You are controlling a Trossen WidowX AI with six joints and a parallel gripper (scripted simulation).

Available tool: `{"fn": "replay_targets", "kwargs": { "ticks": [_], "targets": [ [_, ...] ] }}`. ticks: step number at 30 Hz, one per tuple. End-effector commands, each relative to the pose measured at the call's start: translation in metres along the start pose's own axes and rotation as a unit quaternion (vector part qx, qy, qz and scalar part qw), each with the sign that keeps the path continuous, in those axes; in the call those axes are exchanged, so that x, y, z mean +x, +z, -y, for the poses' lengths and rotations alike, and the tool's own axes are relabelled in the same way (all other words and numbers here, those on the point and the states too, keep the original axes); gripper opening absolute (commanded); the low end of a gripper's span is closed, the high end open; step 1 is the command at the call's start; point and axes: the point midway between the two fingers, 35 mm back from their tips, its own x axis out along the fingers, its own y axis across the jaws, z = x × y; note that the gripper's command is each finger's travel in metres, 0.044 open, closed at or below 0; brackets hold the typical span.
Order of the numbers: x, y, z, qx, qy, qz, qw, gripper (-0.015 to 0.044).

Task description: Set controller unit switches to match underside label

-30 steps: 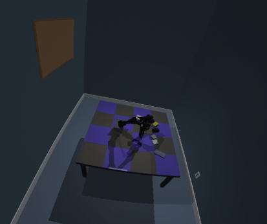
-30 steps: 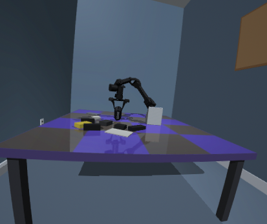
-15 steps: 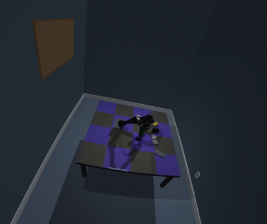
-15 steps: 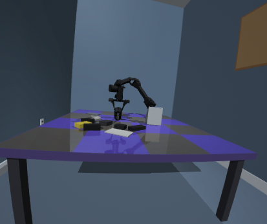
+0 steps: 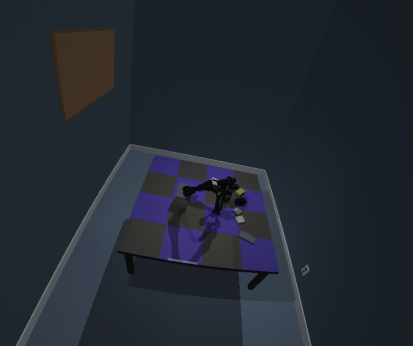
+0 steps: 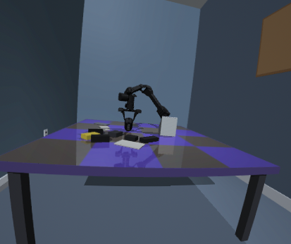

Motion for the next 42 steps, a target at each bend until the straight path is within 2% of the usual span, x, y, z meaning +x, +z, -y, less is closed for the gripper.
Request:
{"fn": "replay_targets", "kwargs": {
  "ticks": [1, 42],
  "targets": [
    [0.001, -0.004, 0.001, 0.003, -0.002, -0.005, 1.000, 0.0338],
    [0.021, -0.029, 0.001, 0.003, -0.002, -0.005, 1.000, 0.0335]
  ]
}}
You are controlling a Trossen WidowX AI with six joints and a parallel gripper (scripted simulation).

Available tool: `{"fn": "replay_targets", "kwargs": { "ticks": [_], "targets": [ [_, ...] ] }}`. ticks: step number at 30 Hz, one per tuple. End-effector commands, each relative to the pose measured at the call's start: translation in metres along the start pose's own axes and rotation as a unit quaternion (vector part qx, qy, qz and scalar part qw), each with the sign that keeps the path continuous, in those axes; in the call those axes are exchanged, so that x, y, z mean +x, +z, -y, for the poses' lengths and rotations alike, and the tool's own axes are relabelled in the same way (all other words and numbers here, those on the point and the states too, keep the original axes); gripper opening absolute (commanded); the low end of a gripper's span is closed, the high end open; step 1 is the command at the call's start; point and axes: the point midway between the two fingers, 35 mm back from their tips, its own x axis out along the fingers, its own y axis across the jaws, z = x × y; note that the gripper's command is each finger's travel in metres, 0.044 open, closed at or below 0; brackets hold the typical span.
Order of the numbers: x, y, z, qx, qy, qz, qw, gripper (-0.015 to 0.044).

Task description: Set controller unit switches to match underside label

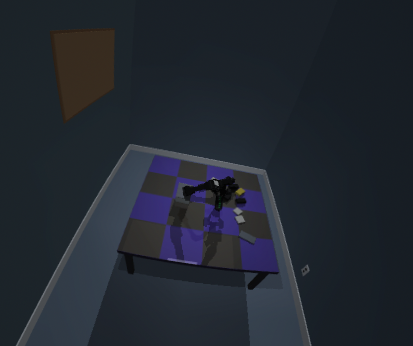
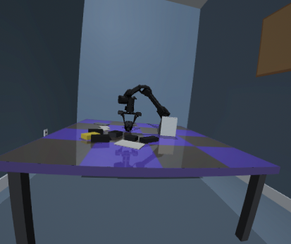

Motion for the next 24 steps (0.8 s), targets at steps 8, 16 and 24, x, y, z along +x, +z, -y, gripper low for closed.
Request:
{"fn": "replay_targets", "kwargs": {
  "ticks": [8, 16, 24],
  "targets": [
    [0.004, -0.009, 0.001, 0.003, 0.000, -0.006, 1.000, 0.0335],
    [0.009, -0.012, 0.001, 0.003, 0.000, -0.006, 1.000, 0.0335],
    [0.014, -0.012, 0.001, 0.003, 0.000, -0.006, 1.000, 0.0335]
  ]
}}
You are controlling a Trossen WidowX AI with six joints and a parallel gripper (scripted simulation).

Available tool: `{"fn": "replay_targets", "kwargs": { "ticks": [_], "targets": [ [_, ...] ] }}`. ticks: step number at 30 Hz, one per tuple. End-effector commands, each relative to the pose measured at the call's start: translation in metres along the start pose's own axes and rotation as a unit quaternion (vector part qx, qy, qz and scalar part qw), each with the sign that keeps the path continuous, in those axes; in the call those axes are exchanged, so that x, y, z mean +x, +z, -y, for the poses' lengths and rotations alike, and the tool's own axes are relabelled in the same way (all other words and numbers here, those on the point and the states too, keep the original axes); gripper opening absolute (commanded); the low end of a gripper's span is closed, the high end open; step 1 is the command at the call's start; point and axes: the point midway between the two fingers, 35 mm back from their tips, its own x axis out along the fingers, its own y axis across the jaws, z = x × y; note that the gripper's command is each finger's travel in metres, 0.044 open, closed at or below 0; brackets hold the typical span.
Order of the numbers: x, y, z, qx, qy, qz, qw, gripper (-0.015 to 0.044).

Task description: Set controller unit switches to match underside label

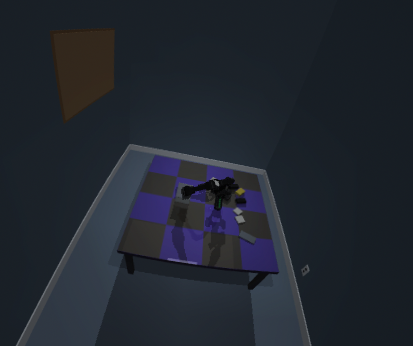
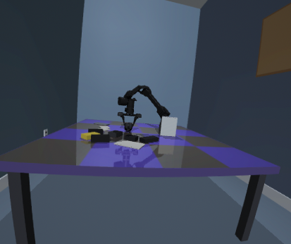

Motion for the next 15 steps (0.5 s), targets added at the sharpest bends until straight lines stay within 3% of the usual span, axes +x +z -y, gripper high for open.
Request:
{"fn": "replay_targets", "kwargs": {
  "ticks": [1, 15],
  "targets": [
    [0.0025, -0.0013, 0.0014, -0.003, -0.002, -0.003, 1.000, 0.0335],
    [0.0117, -0.0012, 0.0014, -0.003, -0.002, -0.003, 1.000, 0.0335]
  ]
}}
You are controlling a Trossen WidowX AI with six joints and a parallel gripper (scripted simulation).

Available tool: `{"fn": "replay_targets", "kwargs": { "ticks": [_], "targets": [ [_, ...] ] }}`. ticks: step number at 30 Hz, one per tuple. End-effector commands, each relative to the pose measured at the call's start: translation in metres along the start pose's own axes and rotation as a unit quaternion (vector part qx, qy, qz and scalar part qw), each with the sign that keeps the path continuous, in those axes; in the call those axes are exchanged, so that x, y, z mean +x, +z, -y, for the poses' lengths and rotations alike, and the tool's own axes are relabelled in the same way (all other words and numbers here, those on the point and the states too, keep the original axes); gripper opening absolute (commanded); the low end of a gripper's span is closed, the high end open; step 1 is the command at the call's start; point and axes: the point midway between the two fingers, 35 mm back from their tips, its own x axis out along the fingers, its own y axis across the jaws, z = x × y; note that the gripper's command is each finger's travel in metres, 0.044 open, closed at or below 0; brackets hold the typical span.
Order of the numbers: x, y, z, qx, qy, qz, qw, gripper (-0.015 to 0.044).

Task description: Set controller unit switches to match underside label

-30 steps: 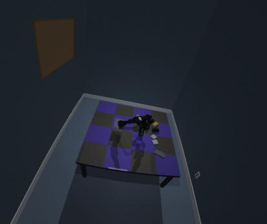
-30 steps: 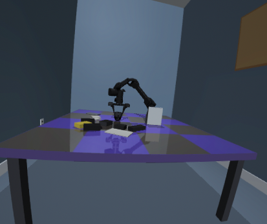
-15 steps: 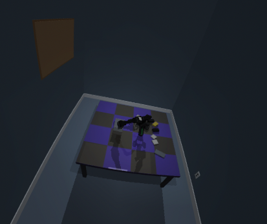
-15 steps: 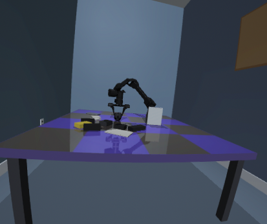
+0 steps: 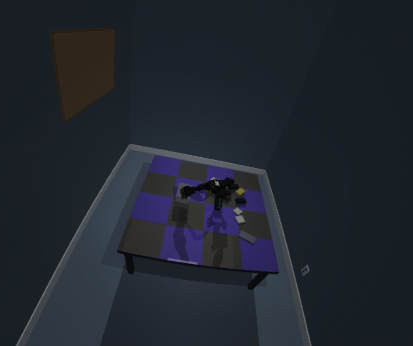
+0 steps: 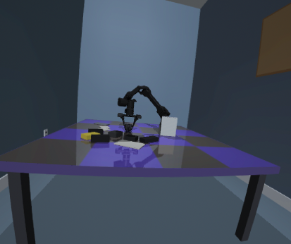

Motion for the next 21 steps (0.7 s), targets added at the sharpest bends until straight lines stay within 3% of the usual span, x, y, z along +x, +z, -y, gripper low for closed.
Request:
{"fn": "replay_targets", "kwargs": {
  "ticks": [1, 21],
  "targets": [
    [0.005, 0.003, 0.002, -0.004, -0.003, 0.005, 1.000, 0.0335],
    [0.019, 0.003, 0.002, -0.004, -0.003, 0.005, 1.000, 0.0336]
  ]
}}
